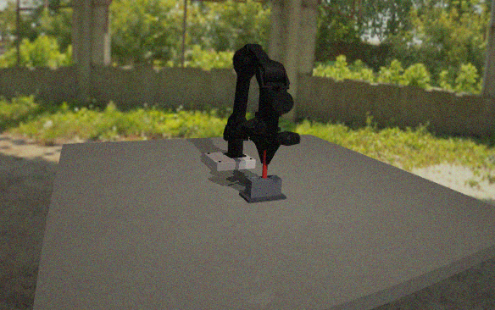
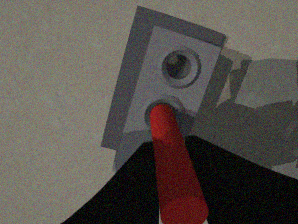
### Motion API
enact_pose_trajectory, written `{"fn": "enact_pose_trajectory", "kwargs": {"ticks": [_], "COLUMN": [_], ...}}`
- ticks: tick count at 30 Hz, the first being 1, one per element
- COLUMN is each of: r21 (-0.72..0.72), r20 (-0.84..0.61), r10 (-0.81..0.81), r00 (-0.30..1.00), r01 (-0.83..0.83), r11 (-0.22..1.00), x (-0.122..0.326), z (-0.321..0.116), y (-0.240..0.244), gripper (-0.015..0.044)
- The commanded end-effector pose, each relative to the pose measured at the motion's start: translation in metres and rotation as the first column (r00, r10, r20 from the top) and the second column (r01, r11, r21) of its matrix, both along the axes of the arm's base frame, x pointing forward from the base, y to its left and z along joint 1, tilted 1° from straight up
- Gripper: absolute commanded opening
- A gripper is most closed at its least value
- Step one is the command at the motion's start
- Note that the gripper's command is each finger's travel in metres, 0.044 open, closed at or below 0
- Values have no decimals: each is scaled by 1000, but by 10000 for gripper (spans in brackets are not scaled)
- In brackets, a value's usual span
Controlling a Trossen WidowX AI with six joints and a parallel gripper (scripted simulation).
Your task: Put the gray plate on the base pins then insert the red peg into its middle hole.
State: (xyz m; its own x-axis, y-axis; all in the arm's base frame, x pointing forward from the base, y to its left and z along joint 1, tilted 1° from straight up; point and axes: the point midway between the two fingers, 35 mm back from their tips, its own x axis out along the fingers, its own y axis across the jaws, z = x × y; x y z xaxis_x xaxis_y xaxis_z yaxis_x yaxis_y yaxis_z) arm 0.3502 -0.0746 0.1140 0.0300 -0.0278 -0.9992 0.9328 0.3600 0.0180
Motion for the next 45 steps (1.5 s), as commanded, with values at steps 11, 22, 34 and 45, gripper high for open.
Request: {"fn": "enact_pose_trajectory", "kwargs": {"ticks": [11,22,34,45], "r21": [0,0,0,0], "r20": [-2,-2,-2,-2], "r10": [0,0,0,0], "r00": [1000,1000,1000,1000], "r01": [0,0,0,0], "r11": [1000,1000,1000,1000], "x": [0,0,0,-1], "z": [-2,-4,-4,-4], "y": [0,0,0,0], "gripper": [0,0,0,0]}}
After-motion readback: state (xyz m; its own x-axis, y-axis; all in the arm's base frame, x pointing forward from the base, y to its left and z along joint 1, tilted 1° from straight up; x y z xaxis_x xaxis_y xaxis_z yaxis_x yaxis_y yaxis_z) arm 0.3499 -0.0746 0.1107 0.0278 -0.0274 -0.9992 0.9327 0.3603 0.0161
